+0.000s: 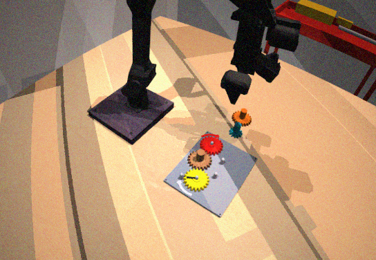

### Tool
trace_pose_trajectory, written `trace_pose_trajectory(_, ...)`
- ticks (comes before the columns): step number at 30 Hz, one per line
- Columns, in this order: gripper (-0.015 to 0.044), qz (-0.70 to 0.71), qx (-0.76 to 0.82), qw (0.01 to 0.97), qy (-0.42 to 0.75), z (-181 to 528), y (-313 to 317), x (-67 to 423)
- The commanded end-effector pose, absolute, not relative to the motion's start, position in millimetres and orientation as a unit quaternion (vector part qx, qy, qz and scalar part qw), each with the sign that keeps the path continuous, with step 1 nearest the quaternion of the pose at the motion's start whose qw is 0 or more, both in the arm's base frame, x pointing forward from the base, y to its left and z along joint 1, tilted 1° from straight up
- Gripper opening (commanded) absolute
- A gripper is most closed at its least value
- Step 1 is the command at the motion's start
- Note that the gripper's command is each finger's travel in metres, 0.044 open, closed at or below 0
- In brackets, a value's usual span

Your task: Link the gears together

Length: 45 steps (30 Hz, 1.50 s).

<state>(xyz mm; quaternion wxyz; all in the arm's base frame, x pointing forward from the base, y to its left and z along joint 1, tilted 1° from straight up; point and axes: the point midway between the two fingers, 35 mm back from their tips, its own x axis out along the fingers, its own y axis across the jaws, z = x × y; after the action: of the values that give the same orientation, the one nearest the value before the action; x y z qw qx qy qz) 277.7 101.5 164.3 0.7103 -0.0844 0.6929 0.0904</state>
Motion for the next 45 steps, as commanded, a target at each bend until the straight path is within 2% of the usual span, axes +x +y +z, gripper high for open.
trace_pose_trajectory(1,0.0440,0.104,-0.090,0.707,0.693,170.4,150.3,260.2)
trace_pose_trajectory(10,0.0440,0.077,-0.065,0.704,0.703,184.5,246.0,196.4)
trace_pose_trajectory(45,0.0440,0.076,-0.064,0.704,0.703,184.7,247.7,194.7)
